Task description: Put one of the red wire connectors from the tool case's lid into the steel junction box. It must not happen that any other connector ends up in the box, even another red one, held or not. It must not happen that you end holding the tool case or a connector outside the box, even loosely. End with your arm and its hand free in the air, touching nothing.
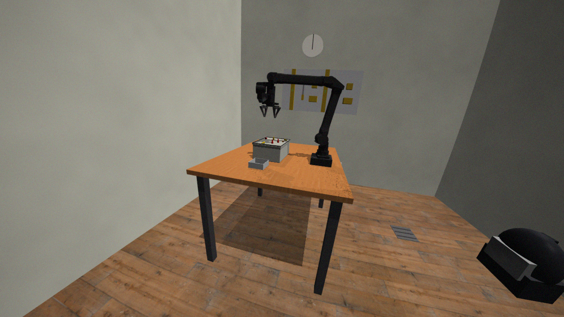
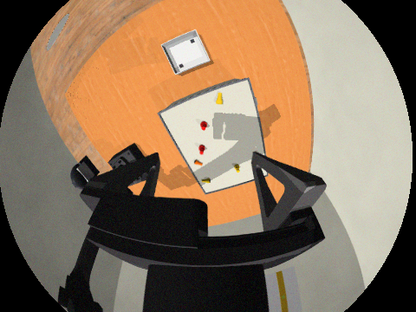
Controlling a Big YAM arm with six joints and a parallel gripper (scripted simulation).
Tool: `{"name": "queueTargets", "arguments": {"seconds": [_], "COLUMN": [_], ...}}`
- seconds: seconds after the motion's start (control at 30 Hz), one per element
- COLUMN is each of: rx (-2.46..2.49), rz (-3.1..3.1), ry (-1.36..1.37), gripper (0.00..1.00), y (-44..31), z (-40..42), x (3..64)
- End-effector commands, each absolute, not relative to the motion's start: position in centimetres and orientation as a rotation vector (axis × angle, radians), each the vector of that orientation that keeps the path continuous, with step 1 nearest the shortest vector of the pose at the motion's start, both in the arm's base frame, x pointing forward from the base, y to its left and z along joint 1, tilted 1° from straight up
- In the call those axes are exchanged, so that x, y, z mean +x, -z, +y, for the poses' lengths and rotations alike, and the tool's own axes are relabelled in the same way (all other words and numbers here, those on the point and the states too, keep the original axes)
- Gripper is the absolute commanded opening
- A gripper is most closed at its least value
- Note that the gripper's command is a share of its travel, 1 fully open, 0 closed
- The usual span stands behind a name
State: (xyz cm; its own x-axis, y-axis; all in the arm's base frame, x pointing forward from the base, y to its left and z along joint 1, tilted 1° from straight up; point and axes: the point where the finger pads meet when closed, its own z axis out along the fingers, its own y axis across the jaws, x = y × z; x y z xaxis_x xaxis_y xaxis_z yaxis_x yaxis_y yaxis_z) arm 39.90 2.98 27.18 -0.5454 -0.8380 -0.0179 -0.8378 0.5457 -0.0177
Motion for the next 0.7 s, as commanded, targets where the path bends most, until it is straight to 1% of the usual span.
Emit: {"name": "queueTargets", "arguments": {"seconds": [0.0,0.27,0.67], "rx": [-1.698,-1.957,-1.977], "rz": [2.591,2.406,2.412], "ry": [0.037,0.058,0.045], "gripper": [1.00,1.00,1.00], "y": [-29.0,-29.4,-28.7], "z": [4.0,5.7,5.2], "x": [41.5,42.1,41.8]}}
